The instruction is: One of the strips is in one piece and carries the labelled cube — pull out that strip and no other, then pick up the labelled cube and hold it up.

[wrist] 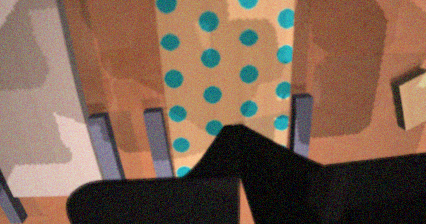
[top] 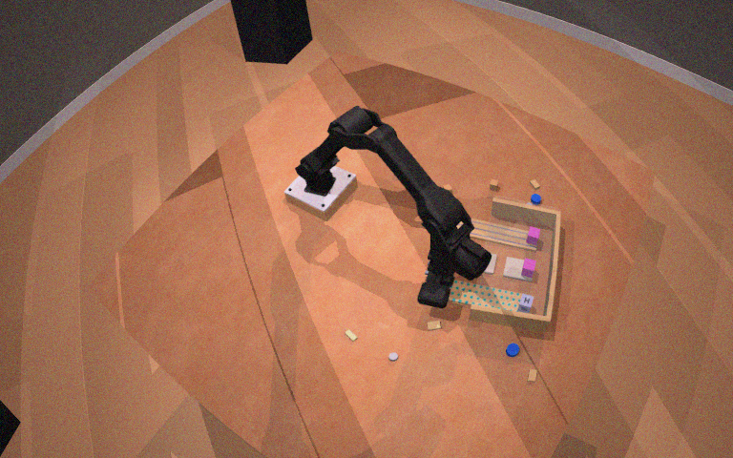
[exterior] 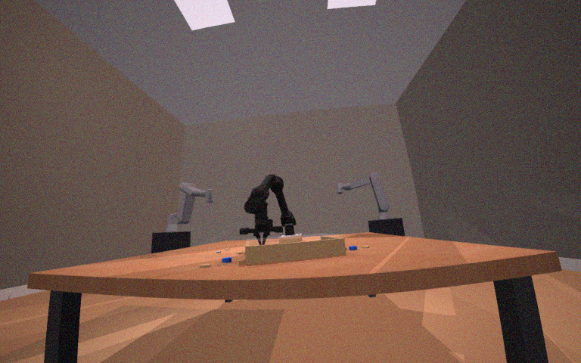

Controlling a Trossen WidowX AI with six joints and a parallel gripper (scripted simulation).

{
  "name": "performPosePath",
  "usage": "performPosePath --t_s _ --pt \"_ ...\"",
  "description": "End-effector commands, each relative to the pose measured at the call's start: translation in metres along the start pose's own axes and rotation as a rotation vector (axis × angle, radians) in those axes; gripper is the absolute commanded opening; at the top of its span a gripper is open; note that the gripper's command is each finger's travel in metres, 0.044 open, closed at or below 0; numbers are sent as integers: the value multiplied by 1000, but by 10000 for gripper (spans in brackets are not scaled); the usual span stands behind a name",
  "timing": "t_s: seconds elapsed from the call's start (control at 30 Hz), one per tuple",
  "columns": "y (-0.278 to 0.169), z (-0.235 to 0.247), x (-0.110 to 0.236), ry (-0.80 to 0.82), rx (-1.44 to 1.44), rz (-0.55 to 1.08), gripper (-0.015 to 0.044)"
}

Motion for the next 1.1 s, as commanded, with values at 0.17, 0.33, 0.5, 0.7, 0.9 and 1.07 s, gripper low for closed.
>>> performPosePath --t_s 0.17,0.33,0.5,0.7,0.9,1.07 --pt "0 1 -4 5 5 3 0" --pt "0 0 -5 5 5 3 0" --pt "0 0 -5 5 5 3 0" --pt "1 0 -6 5 5 3 0" --pt "-6 -1 -6 5 5 3 0" --pt "-13 -2 -6 5 5 4 0"
Point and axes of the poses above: the point midway between the two fingers, 35 mm back from their tips, its own x axis back along the fingers, its own z axis across the jaws, y = z × x, the point moved 9 cm from there along x, back along the fingers, and after that the axes turned 3 degrees about -x, right-handed, at the moved point
